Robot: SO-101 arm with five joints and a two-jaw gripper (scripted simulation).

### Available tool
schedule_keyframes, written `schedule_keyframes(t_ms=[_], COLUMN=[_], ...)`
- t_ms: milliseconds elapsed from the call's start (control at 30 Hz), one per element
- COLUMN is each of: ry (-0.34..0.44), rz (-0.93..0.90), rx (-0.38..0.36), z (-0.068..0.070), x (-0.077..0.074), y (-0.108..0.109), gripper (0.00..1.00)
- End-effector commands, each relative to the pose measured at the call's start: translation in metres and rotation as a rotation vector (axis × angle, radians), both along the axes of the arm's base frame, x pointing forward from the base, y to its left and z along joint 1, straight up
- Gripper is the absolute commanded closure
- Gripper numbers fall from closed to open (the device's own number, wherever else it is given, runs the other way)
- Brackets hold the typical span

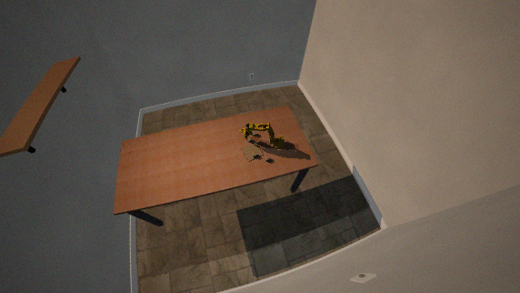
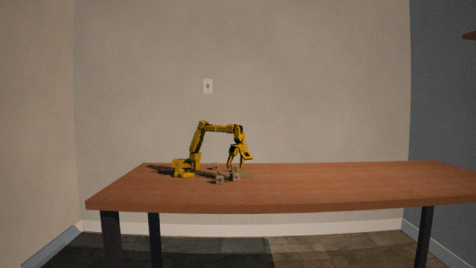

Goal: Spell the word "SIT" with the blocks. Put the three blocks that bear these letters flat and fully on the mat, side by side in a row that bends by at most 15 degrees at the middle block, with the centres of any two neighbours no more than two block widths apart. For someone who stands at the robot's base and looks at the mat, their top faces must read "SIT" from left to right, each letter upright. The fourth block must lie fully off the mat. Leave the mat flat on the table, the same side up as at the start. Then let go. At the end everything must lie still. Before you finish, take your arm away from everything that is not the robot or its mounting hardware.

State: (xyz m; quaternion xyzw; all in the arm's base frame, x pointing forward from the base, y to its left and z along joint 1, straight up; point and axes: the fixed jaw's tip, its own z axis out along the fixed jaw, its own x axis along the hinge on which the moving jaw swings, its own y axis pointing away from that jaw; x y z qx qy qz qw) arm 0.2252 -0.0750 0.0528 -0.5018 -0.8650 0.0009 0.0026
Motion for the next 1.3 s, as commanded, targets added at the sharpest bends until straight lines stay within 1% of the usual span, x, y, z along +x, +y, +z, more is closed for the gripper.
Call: schedule_keyframes(t_ms=[0, 133, 600, 667, 933, 1267], ry=[-0.067, -0.067, -0.067, -0.067, -0.067, -0.067], rz=[-0.007, -0.007, -0.007, -0.007, -0.007, -0.007], rx=[-0.023, -0.023, -0.023, -0.023, -0.023, -0.023], z=[0.009, 0.007, -0.015, -0.015, -0.022, -0.024], x=[0.006, 0.007, 0.008, 0.008, 0.008, 0.008], y=[-0.003, -0.003, -0.004, -0.004, -0.004, -0.004], gripper=[0.65, 0.65, 0.65, 0.65, 0.65, 0.65])
